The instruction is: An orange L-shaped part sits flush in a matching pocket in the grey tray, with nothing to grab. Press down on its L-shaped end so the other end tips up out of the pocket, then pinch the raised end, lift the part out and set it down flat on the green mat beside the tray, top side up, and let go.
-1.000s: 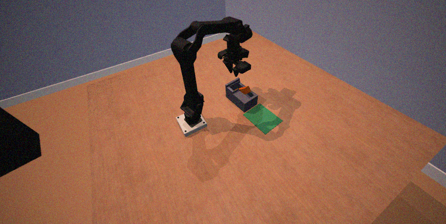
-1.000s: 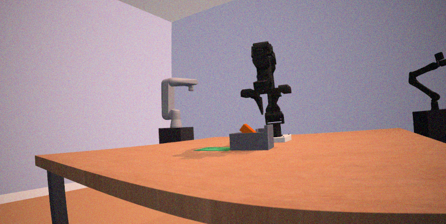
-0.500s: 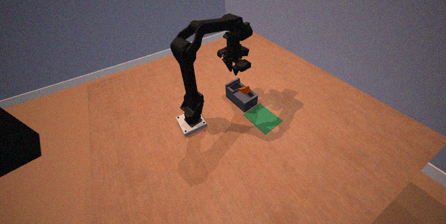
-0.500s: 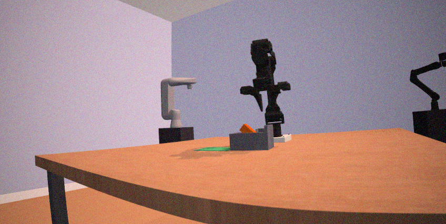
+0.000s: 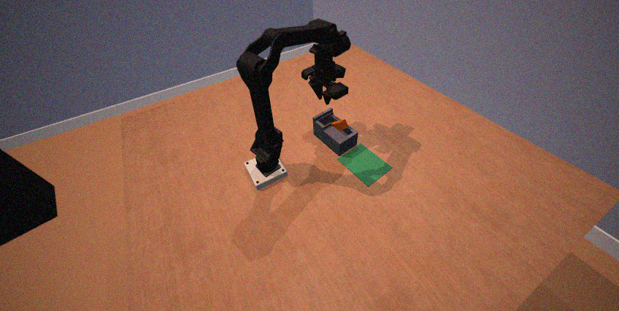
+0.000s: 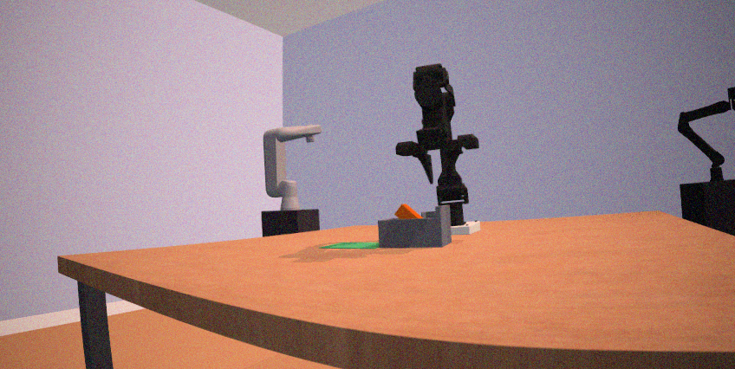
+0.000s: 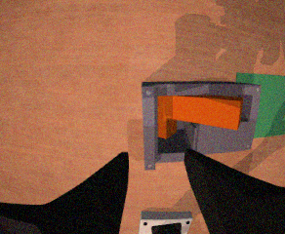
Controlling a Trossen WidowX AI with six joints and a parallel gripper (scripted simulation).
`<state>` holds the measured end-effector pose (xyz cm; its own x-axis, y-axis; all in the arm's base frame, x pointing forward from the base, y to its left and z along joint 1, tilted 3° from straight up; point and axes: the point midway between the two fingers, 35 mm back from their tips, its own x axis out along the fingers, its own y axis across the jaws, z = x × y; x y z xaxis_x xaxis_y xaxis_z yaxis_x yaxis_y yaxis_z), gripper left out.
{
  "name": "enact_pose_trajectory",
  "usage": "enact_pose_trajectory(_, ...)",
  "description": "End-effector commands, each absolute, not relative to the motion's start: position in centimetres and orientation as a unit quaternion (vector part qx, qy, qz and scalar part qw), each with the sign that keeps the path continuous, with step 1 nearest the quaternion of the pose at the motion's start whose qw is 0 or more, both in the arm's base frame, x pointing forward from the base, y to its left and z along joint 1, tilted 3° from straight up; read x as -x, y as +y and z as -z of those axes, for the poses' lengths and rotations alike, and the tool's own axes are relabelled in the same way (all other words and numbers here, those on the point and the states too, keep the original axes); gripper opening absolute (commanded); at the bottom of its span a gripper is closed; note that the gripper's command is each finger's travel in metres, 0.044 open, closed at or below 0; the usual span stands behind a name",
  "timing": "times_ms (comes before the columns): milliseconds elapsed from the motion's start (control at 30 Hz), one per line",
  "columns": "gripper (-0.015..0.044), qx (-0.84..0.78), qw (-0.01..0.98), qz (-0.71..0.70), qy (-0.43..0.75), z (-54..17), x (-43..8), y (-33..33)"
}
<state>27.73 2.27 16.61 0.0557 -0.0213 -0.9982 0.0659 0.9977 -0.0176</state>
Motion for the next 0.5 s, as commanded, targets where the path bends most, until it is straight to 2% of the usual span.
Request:
enact_pose_trajectory(0,0.0206,-0.024,0.726,0.037,0.686,-16.6,-27.8,2.2)
enact_pose_trajectory(100,0.0280,-0.084,0.722,0.095,0.680,-16.7,-27.9,1.4)
enact_pose_trajectory(267,0.0280,-0.267,0.676,0.269,0.632,-16.9,-28.3,-1.3)
enact_pose_trajectory(467,0.0280,-0.478,0.548,0.468,0.502,-17.2,-28.4,-4.8)
